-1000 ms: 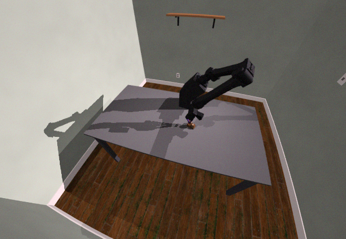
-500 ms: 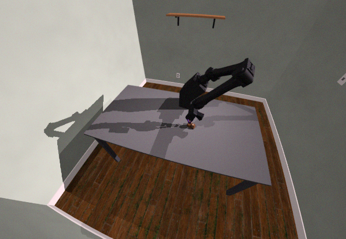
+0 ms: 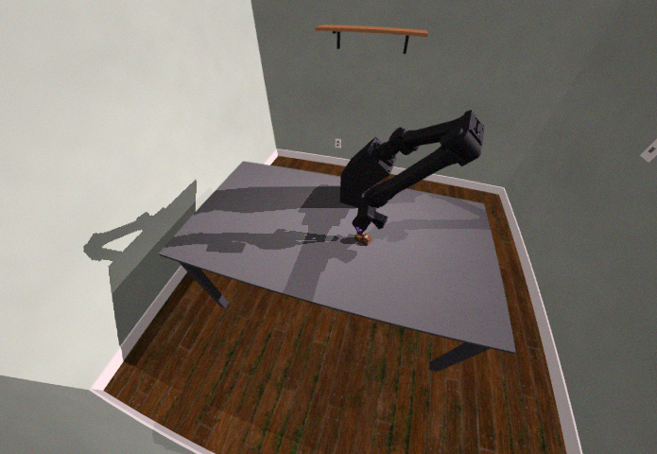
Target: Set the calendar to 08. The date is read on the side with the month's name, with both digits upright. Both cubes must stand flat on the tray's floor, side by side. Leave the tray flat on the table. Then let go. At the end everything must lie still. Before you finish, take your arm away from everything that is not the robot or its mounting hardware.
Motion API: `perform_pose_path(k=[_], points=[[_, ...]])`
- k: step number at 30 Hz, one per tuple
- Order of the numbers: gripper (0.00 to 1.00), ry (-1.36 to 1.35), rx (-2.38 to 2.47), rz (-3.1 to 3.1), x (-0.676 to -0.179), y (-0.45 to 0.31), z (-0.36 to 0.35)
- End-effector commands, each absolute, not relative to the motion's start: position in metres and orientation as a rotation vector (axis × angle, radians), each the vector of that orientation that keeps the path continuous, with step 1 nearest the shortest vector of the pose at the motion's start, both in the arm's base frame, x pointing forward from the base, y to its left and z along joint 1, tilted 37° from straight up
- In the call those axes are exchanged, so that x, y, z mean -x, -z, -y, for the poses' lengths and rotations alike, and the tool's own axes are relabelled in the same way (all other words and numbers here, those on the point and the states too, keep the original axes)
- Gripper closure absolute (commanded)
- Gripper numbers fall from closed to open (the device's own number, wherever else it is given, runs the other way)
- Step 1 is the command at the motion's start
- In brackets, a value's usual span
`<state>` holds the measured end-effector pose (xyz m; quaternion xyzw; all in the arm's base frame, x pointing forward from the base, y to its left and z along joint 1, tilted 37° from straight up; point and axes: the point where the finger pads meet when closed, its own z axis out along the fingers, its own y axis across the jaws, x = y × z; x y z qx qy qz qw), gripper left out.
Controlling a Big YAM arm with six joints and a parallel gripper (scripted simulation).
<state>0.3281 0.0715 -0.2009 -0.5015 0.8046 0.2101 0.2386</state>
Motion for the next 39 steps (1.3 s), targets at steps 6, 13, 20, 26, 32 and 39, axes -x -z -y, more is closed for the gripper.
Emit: perform_pose_path(k=[6,13,20,26,32,39], points=[[0.74,-0.563,1.379,-2.19,-0.3348,0.1946,-0.0741],[0.74,-0.563,1.379,-2.19,-0.3326,0.195,-0.0746],[0.74,-0.565,1.377,-2.192,-0.3303,0.1954,-0.0748],[0.74,-0.565,1.377,-2.192,-0.3302,0.1954,-0.0748],[0.74,-0.565,1.377,-2.192,-0.3302,0.1954,-0.0748],[0.74,-0.565,1.377,-2.192,-0.3302,0.1955,-0.0748]])
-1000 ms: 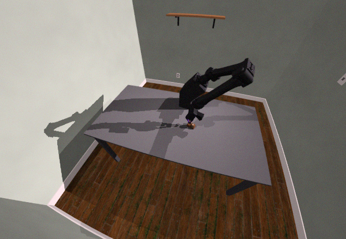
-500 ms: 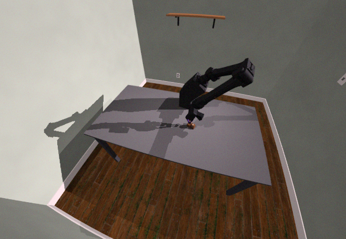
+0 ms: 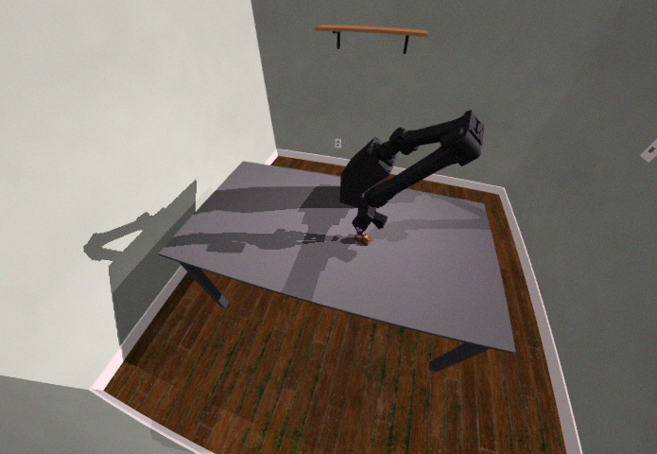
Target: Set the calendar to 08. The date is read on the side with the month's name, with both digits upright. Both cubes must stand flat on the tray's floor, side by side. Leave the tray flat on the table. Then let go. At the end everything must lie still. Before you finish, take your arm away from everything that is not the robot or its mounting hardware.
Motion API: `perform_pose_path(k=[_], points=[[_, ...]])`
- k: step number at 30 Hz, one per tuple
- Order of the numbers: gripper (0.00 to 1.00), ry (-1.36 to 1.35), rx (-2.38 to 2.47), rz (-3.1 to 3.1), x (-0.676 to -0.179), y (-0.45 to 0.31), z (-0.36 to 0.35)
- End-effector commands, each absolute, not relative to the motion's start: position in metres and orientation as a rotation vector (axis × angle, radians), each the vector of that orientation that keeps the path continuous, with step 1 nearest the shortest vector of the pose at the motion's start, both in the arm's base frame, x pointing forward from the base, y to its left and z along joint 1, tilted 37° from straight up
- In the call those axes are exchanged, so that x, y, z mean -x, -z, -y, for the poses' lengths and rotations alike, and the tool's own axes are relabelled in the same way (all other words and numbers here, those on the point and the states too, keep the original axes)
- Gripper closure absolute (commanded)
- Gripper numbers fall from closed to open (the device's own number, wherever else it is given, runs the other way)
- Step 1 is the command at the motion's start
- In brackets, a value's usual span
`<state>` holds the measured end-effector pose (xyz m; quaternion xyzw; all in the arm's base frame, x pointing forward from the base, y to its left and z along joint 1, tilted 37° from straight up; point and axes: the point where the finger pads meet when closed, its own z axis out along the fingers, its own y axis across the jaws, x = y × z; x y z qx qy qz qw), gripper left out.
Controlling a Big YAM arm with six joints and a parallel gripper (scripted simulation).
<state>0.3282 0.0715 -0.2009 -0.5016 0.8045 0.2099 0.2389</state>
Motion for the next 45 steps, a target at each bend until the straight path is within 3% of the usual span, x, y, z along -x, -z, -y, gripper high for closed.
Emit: perform_pose_path(k=[1,45], points=[[0.74,-0.565,1.377,-2.192,-0.33,0.196,-0.075],[0.74,-0.556,1.377,-2.183,-0.341,0.214,-0.089]])
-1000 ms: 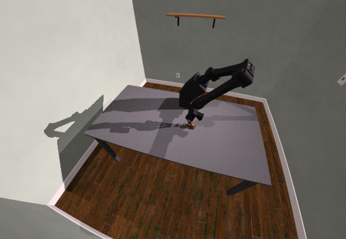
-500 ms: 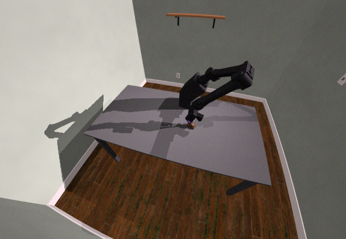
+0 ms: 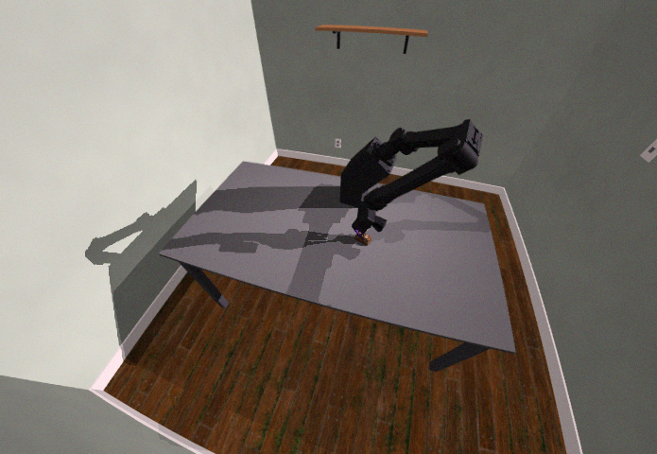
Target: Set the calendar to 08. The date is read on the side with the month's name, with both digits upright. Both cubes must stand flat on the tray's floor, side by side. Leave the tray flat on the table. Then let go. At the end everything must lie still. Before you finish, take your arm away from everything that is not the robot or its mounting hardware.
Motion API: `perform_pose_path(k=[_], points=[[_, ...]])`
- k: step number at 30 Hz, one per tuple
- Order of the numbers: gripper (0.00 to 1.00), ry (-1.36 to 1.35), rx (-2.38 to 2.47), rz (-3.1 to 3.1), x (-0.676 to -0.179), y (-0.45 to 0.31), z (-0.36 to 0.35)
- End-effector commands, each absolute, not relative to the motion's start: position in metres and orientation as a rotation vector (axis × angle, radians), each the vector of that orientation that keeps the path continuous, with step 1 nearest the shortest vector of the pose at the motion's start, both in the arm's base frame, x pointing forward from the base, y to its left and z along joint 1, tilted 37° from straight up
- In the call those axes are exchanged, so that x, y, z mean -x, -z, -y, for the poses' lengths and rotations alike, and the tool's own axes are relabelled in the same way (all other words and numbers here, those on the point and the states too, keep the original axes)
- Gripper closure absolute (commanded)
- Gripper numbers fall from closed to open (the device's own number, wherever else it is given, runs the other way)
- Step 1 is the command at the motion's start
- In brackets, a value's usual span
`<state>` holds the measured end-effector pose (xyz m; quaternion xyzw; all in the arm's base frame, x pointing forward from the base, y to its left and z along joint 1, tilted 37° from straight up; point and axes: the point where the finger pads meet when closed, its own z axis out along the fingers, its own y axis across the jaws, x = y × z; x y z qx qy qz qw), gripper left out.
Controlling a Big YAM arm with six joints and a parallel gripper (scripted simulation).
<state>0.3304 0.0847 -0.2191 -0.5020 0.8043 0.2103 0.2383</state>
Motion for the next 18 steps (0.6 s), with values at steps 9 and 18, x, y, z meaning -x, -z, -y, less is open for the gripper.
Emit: perform_pose_path(k=[9,18], points=[[0.74,-0.566,1.373,-2.195,-0.3371,0.2183,-0.0875],[0.74,-0.566,1.373,-2.195,-0.3371,0.2183,-0.0875]])
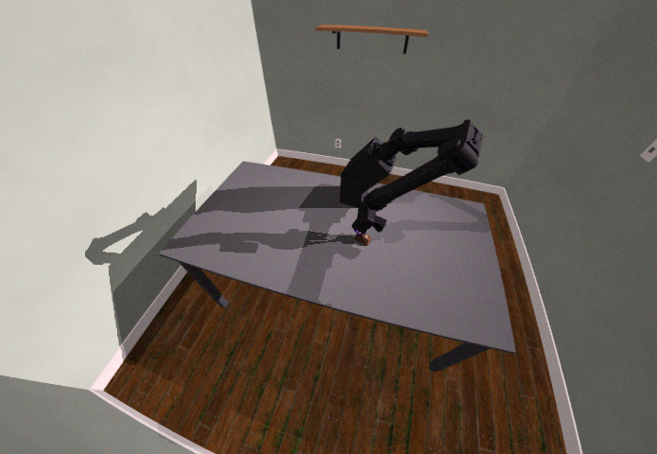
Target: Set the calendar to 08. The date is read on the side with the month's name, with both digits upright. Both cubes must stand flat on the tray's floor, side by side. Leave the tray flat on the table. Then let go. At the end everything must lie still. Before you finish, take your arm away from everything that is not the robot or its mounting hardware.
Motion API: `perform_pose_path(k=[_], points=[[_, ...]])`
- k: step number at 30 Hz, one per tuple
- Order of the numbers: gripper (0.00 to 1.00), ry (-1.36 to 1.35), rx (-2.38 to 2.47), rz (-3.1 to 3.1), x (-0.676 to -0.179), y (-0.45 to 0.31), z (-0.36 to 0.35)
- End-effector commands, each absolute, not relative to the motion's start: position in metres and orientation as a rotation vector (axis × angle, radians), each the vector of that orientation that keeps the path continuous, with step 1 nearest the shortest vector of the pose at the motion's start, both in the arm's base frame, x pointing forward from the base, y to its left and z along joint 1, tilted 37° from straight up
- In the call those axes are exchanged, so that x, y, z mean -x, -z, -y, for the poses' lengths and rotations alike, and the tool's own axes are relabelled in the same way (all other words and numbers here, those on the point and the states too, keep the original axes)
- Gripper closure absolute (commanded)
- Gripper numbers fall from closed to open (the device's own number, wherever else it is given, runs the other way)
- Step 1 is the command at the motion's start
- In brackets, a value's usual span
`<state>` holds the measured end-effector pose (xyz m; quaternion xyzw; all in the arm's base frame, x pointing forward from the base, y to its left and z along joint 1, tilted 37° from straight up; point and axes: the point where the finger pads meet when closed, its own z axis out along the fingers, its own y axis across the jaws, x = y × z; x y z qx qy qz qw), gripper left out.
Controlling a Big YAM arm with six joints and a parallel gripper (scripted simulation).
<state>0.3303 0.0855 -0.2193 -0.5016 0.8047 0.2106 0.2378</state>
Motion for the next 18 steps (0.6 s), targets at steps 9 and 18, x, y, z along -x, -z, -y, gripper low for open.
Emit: perform_pose_path(k=[9,18], points=[[0.74,-0.566,1.373,-2.195,-0.3371,0.2183,-0.0875],[0.74,-0.569,1.372,-2.199,-0.3362,0.2191,-0.0859]])
